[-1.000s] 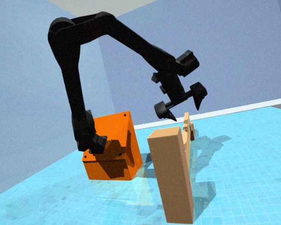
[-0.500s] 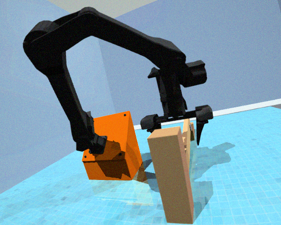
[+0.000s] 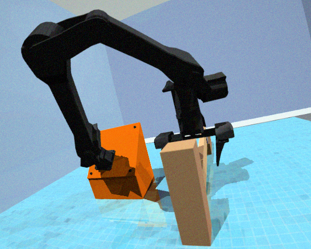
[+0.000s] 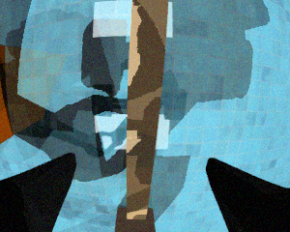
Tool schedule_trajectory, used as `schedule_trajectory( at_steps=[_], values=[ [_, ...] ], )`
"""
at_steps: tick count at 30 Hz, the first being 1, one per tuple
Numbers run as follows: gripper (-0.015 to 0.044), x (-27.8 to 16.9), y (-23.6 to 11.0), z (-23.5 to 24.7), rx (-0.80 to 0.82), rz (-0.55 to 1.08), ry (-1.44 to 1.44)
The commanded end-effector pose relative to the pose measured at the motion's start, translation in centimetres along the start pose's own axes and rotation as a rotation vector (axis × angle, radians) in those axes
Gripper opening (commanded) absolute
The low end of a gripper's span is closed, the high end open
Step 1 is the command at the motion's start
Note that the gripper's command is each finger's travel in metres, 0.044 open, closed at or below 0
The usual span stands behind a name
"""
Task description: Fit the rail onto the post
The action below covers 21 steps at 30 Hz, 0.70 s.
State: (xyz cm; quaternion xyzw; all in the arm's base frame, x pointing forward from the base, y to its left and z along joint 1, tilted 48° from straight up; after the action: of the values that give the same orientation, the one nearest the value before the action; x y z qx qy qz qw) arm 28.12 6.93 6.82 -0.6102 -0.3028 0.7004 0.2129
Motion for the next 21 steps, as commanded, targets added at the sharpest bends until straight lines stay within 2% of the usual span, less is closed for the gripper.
schedule_trajectory(
  at_steps=[1,21],
  values=[
    [0.0440,0.0,0.6,0.0,-0.001,0.006,-0.006],
    [0.0440,0.0,3.8,0.1,-0.001,0.008,-0.006]
  ],
)
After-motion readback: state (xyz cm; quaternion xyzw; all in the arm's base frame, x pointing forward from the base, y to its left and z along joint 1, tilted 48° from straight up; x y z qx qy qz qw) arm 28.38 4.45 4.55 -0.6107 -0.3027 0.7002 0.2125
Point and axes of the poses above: the point midway between the two fingers, 35 mm back from their tips, its own y axis out along the fingers, its own z axis across the jaws, x = y × z, the point moved 9 cm from there along -y, back along the fingers, and after that the axes turned 9 degrees about -y, right-handed, at the moved point
